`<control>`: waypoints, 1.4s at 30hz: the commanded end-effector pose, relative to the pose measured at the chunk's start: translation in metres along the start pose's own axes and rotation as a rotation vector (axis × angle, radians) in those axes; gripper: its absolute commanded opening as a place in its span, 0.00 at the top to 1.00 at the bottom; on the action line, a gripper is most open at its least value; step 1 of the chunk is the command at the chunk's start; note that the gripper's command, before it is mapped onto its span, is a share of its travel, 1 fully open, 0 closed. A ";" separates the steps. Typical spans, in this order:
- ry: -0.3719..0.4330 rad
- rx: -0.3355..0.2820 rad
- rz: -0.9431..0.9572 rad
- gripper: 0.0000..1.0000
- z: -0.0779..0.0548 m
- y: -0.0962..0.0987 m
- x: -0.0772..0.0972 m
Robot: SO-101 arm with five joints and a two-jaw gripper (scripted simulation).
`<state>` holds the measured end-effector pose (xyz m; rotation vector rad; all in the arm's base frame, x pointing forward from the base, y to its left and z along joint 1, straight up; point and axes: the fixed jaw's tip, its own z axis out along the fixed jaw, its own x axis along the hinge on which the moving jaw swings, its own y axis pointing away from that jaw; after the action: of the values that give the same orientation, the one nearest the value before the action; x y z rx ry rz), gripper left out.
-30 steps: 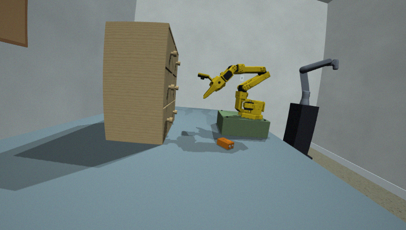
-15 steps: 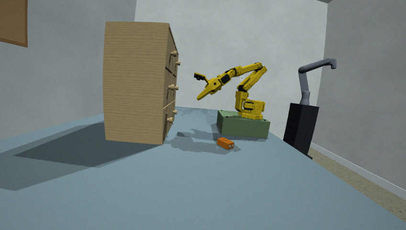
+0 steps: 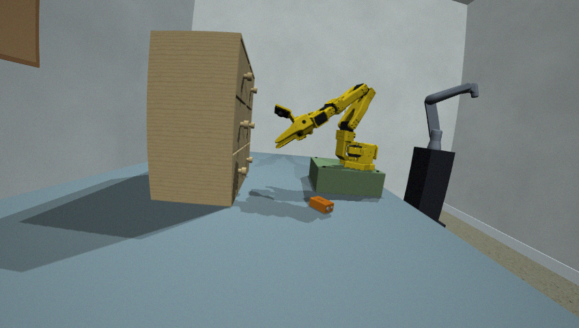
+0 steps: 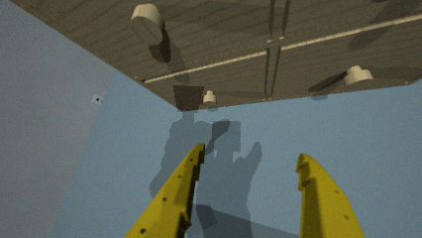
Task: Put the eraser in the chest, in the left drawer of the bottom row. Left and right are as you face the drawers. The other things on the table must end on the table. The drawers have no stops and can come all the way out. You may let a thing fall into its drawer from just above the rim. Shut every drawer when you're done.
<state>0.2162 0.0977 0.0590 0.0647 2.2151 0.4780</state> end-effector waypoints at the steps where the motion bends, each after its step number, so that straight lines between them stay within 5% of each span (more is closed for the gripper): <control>1: -0.013 -0.030 0.029 0.64 0.004 0.004 0.006; 25: -0.121 -0.257 0.217 0.71 0.006 0.036 0.014; 42: -0.122 -0.263 0.221 0.76 0.006 0.037 0.015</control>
<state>0.2113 0.1364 0.0634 0.1905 1.9921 0.8579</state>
